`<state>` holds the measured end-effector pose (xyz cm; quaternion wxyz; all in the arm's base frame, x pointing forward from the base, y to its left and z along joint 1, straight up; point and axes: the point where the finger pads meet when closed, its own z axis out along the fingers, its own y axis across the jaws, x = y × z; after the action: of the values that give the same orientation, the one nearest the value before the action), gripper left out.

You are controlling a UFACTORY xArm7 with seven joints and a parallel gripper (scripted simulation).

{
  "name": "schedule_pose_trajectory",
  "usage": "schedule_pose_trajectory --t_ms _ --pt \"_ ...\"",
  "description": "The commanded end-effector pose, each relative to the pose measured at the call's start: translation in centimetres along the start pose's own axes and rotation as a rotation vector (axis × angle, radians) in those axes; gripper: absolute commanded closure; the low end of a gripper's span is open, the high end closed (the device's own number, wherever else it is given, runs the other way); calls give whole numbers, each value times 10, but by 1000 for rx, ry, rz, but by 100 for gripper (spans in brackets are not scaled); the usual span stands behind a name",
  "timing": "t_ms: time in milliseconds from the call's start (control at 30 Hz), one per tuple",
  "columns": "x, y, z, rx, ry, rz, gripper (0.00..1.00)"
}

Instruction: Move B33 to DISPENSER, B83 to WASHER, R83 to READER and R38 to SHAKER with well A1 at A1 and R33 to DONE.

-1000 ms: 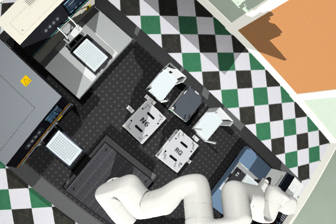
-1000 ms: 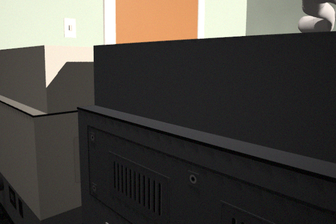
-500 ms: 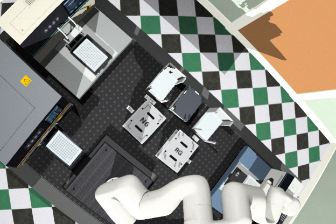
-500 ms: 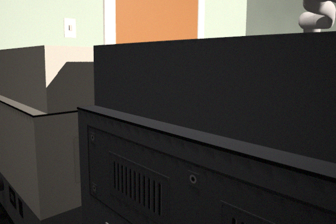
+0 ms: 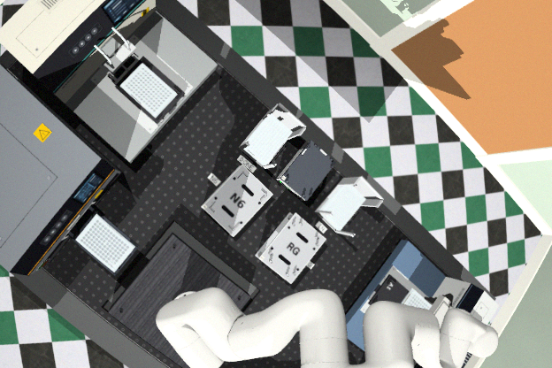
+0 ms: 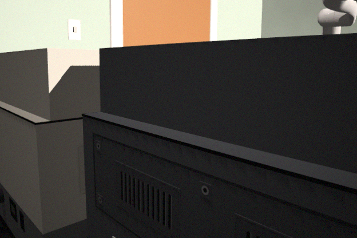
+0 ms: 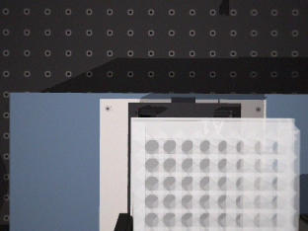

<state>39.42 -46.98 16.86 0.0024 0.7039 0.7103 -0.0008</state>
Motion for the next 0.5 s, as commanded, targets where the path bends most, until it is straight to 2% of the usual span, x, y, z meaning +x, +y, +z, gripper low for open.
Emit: schedule_pose_trajectory --t_ms 0,467 --pt "-1 0 -6 -3 -4 0 100" --pt "-1 0 -18 -3 -4 0 100"
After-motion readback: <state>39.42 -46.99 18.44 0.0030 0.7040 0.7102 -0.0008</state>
